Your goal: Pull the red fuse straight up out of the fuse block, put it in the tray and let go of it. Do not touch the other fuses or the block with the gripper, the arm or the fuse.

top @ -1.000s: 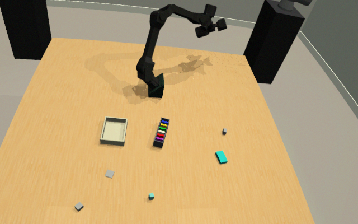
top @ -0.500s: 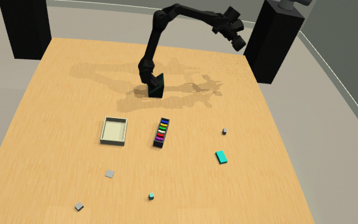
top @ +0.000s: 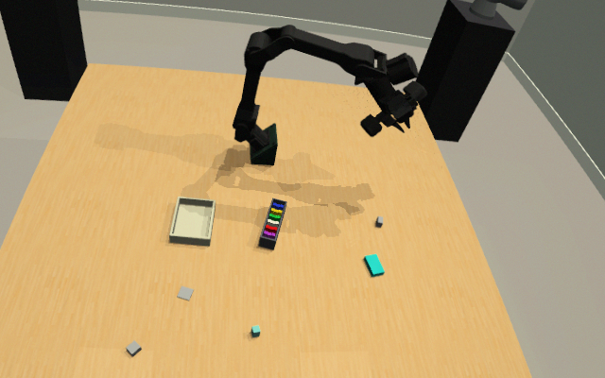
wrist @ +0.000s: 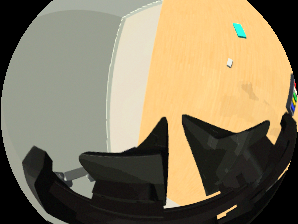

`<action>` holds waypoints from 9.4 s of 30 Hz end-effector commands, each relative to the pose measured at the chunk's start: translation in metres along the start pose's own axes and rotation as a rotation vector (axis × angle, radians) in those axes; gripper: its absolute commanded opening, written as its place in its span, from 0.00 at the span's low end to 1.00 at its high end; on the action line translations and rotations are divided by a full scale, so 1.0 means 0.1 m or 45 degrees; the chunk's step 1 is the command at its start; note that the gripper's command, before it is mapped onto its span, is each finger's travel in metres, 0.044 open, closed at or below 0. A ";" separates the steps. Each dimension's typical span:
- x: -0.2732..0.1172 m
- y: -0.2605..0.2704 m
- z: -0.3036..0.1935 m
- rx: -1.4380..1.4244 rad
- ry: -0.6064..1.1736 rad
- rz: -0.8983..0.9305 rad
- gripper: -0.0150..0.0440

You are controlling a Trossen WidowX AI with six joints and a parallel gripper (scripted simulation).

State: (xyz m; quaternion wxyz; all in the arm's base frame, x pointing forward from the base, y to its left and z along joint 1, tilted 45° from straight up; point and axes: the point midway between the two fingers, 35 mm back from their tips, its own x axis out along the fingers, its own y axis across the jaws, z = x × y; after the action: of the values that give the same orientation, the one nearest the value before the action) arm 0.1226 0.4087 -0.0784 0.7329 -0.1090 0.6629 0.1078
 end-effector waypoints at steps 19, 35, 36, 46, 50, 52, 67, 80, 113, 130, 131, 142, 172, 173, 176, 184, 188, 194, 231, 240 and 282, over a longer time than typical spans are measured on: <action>-0.83 -3.57 1.10 2.326 -0.638 -0.830 0.38; -0.97 -3.98 0.97 2.534 -0.763 -0.921 0.38; -0.96 -3.98 0.97 2.534 -0.763 -0.921 0.38; -0.89 -4.05 0.94 2.534 -0.764 -0.921 0.38; -0.87 -4.08 0.93 2.534 -0.764 -0.921 0.38; -0.85 -4.09 0.93 2.534 -0.764 -0.921 0.38; -0.78 -4.16 0.89 2.534 -0.765 -0.922 0.38; -0.72 -4.22 0.87 2.534 -0.766 -0.922 0.38; -0.78 -4.16 0.90 2.542 -0.762 -0.919 0.25; -0.84 -4.10 0.92 2.540 -0.762 -0.919 0.25; -0.84 -4.10 0.92 2.540 -0.762 -0.919 0.25; -0.88 -4.07 0.94 2.538 -0.762 -0.919 0.25; -0.99 -3.97 0.97 2.534 -0.763 -0.921 0.25; -0.99 -3.96 0.97 2.534 -0.763 -0.921 0.25; -1.00 -3.95 0.97 2.534 -0.763 -0.921 0.25; -1.09 -3.87 1.00 2.534 -0.762 -0.920 0.25; -1.14 -3.83 1.02 2.534 -0.762 -0.920 0.25; -1.18 -3.85 1.02 2.534 -0.760 -0.919 0.25; -2.55 -5.16 0.40 2.528 -0.770 -0.933 0.25; -2.44 -5.26 0.36 2.528 -0.771 -0.933 0.25; -2.57 -5.13 0.40 2.523 -0.764 -0.939 0.81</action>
State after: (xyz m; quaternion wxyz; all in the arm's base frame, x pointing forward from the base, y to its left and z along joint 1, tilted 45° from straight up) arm 0.2903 -0.0715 0.1896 0.6142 0.3671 0.1771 -0.6757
